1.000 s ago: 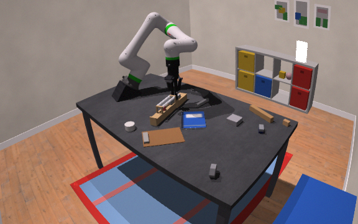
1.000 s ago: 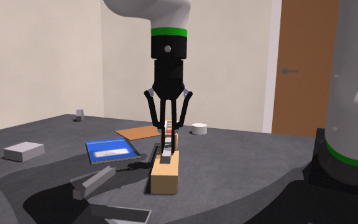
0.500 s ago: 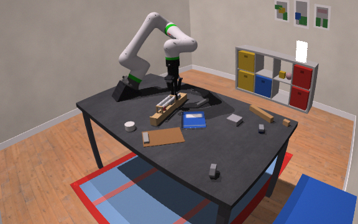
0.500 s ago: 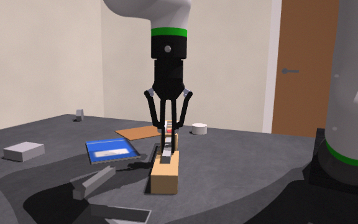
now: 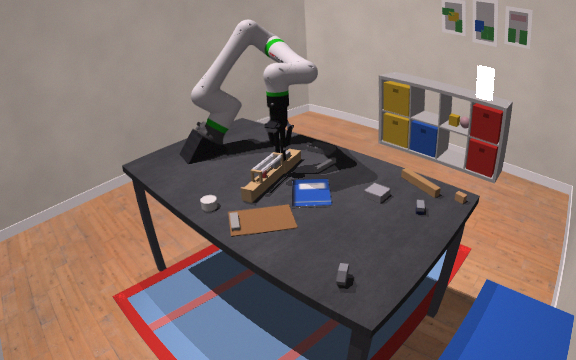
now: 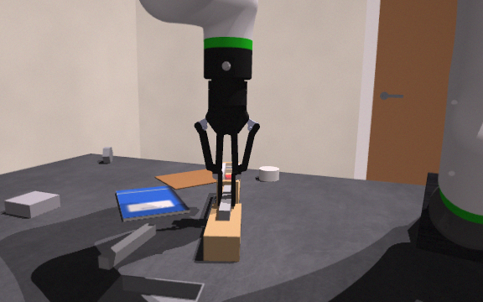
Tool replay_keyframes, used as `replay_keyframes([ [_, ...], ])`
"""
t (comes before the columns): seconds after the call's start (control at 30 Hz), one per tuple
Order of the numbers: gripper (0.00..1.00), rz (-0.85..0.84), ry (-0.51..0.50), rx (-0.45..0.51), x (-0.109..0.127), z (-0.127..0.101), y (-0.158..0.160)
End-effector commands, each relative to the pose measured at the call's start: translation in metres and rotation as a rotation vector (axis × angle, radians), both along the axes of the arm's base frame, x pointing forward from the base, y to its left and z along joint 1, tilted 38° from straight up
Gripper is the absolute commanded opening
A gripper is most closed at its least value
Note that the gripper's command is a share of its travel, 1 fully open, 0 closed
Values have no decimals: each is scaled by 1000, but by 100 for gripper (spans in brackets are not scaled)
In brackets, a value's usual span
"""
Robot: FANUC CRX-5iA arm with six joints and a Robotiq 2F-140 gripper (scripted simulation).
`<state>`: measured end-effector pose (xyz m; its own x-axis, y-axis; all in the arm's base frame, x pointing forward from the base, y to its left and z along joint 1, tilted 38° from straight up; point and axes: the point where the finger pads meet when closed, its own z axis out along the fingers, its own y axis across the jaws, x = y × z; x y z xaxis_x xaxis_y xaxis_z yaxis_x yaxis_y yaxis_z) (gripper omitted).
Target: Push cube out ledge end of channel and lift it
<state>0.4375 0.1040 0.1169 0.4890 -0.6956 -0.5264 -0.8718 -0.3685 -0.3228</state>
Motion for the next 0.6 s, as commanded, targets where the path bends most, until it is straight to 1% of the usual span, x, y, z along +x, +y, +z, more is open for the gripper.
replay_keyframes([
  [0.0,10,-1,-1,-1,1,0,-1],
  [0.1,10,-1,-1,-1,1,0,-1],
  [0.13,30,-1,-1,-1,1,0,-1],
  [0.57,30,-1,-1,-1,1,0,-1],
])
